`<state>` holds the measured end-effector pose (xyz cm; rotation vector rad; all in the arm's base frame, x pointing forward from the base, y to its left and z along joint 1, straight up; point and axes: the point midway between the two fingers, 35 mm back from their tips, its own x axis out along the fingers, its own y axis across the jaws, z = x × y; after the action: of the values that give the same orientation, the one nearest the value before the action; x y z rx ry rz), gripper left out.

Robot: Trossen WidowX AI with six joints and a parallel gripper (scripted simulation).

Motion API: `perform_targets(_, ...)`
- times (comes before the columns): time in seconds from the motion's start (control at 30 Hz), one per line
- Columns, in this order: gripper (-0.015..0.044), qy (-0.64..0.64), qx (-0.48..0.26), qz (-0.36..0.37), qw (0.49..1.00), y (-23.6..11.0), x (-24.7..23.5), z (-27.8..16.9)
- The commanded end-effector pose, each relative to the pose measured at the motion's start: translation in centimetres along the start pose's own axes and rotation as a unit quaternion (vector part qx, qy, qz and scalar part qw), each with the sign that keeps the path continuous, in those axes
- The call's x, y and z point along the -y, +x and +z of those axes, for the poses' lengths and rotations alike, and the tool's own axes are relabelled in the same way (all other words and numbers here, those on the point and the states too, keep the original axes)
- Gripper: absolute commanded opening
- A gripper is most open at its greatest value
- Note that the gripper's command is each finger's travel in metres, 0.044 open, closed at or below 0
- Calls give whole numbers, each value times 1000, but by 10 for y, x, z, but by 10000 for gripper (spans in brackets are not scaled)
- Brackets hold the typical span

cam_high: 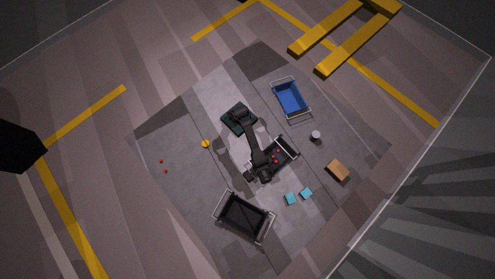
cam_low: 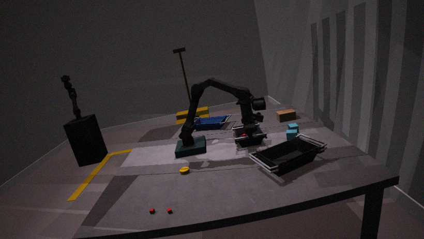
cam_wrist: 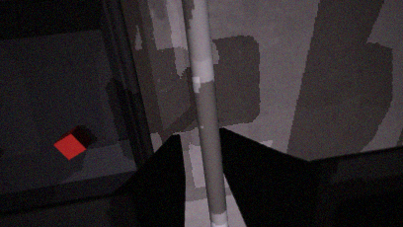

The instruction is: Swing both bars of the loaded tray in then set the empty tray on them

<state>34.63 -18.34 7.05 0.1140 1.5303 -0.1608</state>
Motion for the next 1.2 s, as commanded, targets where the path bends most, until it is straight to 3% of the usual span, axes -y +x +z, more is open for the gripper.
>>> perform_targets(0.0, 82, -6, 0, 8, 1000, -6, -20, 2)
perform_targets(0.5, 82, -5, 0, 10, 1000, 14, -63, 1)
perform_targets(0.87, 82, -5, 1, 10, 1000, -32, -57, 3)
perform_targets(1.17, 82, -4, 4, 11, 1000, -26, -58, 4)
